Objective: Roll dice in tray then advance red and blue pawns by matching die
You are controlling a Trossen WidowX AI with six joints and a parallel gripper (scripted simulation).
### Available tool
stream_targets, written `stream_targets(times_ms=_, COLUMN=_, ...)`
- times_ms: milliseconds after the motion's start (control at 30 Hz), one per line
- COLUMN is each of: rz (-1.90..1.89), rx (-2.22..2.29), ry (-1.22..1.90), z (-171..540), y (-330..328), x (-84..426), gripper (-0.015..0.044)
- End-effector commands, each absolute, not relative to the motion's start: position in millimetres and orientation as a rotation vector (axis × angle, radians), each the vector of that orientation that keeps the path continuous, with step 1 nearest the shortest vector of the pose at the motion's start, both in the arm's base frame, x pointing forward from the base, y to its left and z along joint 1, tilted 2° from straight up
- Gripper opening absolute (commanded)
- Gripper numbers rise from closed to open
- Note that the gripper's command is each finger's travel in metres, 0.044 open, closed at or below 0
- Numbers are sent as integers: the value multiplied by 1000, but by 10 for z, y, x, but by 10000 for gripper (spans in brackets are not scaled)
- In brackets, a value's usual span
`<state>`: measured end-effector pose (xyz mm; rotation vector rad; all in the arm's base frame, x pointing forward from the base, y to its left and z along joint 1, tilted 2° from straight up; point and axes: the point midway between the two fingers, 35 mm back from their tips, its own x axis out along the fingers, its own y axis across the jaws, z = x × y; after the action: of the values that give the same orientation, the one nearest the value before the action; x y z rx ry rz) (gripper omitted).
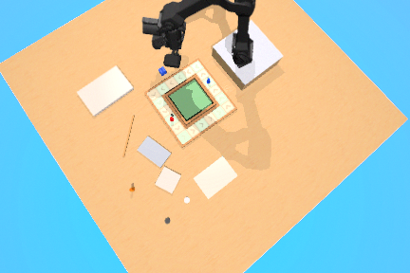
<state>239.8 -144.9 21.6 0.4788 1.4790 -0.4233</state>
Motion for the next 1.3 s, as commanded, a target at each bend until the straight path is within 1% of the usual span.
stream_targets(times_ms=0, rz=-420, rx=466, ry=1488, z=114, y=-1440, x=2398, gripper=275)
stream_targets(times_ms=867, rz=-420, rx=466, ry=1488, z=-255, y=-1431, x=2410, gripper=275)
stream_targets(times_ms=1067, rz=-420, rx=466, ry=1488, z=-255, y=-1431, x=2410, gripper=118)
stream_targets(times_ms=1267, rz=-420, rx=466, ry=1488, z=-255, y=-1431, x=2410, gripper=78)
